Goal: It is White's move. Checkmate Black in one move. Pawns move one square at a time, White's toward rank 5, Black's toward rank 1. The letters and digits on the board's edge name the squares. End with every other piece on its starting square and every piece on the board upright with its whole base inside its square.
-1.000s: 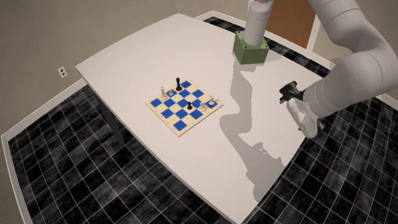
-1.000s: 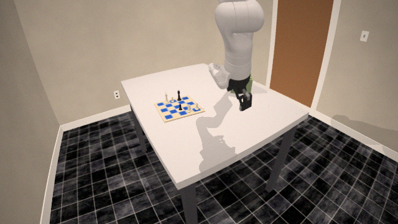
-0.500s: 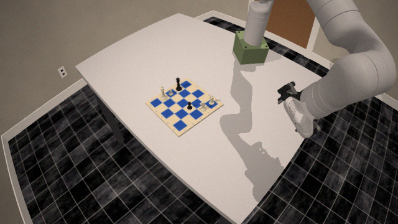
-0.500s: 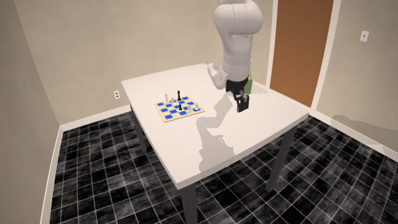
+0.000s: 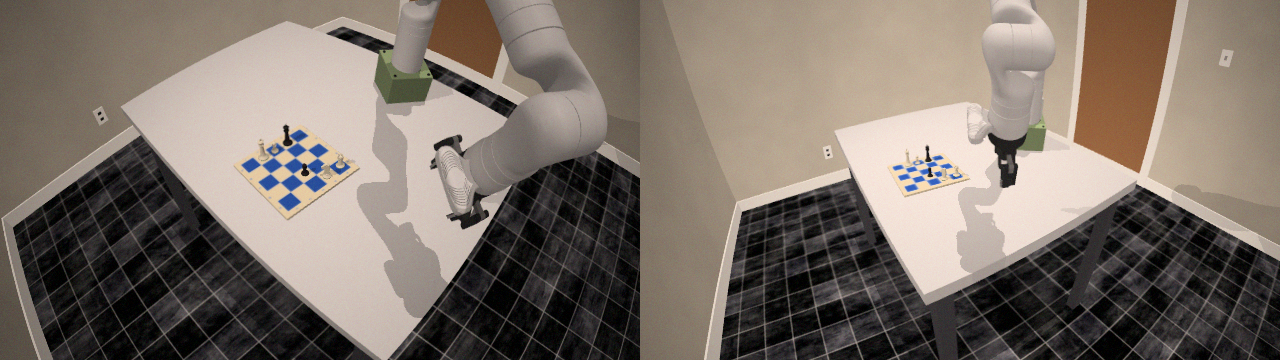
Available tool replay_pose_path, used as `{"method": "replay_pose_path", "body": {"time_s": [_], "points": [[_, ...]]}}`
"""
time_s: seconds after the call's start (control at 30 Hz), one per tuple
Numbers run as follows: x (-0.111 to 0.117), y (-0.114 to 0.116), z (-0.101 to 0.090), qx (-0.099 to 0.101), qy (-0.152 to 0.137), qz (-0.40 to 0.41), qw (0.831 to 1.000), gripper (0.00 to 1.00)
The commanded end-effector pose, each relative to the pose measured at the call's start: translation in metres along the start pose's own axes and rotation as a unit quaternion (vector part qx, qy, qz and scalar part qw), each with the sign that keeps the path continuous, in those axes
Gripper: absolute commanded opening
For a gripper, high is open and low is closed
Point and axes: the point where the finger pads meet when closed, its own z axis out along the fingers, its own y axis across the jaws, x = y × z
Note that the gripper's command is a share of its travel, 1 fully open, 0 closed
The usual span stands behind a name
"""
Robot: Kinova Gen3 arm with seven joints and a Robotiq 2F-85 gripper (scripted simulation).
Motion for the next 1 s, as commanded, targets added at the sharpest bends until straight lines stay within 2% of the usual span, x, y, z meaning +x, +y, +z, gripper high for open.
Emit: {"method": "replay_pose_path", "body": {"time_s": [0.0, 0.1, 0.17, 0.37, 0.67, 0.73, 0.97], "points": [[0.007, 0.003, 0.01, 0.001, 0.022, 0.046, 0.999, 1.0], [0.017, 0.005, 0.024, -0.001, 0.038, 0.097, 0.995, 1.0], [0.017, 0.005, 0.024, -0.001, 0.038, 0.097, 0.995, 1.0], [0.036, 0.011, 0.053, -0.007, 0.072, 0.203, 0.976, 1.0], [0.064, 0.019, 0.094, -0.014, 0.119, 0.36, 0.925, 1.0], [0.064, 0.019, 0.094, -0.014, 0.119, 0.36, 0.925, 1.0], [0.084, 0.021, 0.12, -0.015, 0.148, 0.46, 0.875, 1.0]]}}
